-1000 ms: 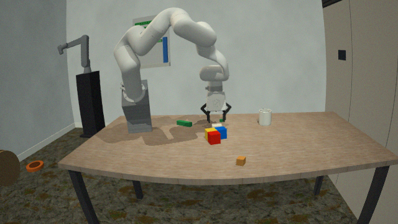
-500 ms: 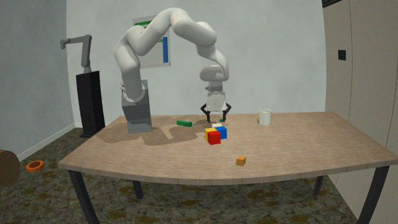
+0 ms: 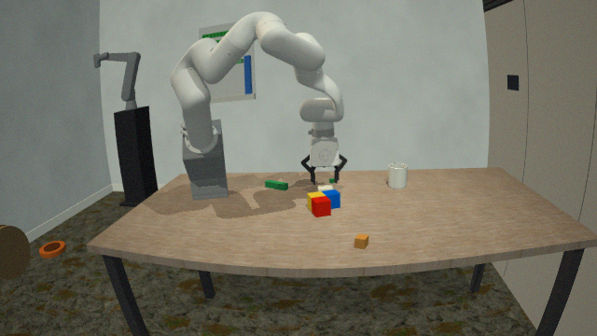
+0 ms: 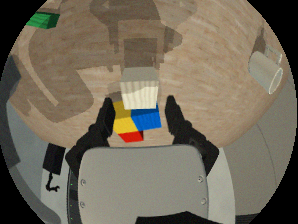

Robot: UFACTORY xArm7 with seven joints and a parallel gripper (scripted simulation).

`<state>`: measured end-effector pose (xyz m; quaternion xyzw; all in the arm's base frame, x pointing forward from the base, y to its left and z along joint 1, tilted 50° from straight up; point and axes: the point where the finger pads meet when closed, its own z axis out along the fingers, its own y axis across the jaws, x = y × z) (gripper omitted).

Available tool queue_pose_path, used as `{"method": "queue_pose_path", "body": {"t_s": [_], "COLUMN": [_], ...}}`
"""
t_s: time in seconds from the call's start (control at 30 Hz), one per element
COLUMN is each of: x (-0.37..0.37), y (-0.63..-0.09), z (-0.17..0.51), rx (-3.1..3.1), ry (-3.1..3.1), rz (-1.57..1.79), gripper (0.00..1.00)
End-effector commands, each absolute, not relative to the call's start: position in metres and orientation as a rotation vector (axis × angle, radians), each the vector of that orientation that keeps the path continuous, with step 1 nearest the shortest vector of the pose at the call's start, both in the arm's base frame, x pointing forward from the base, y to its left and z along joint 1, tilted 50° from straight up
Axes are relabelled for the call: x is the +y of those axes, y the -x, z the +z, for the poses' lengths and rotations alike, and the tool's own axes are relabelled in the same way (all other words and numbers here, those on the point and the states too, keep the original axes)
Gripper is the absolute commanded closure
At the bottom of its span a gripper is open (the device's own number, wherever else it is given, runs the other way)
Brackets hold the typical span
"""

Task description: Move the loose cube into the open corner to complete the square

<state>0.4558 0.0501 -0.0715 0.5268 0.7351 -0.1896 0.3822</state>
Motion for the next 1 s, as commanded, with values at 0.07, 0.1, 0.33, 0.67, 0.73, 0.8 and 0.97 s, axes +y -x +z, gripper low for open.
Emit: {"method": "queue_pose_path", "body": {"t_s": [0.07,0.1,0.33,0.67,0.73,0.8,0.97], "x": [0.0527,0.0527,0.0527,0.0517,0.0509,0.0499,0.048], "y": [-0.4564,-0.4564,-0.4564,-0.4569,-0.4573,-0.4579,-0.4589], "z": [-0.0715,-0.0715,-0.0715,-0.0725,-0.0732,-0.0742,-0.076], "rx": [1.878,1.878,1.878,1.878,1.878,1.878,1.878], "ry": [-1.342,-1.342,-1.342,-1.342,-1.342,-1.342,-1.342], "rz": [-0.479,-0.479,-0.479,-0.479,-0.479,-0.479,-0.479], "gripper": [0.18,0.18,0.18,0.18,0.18,0.18,0.18]}}
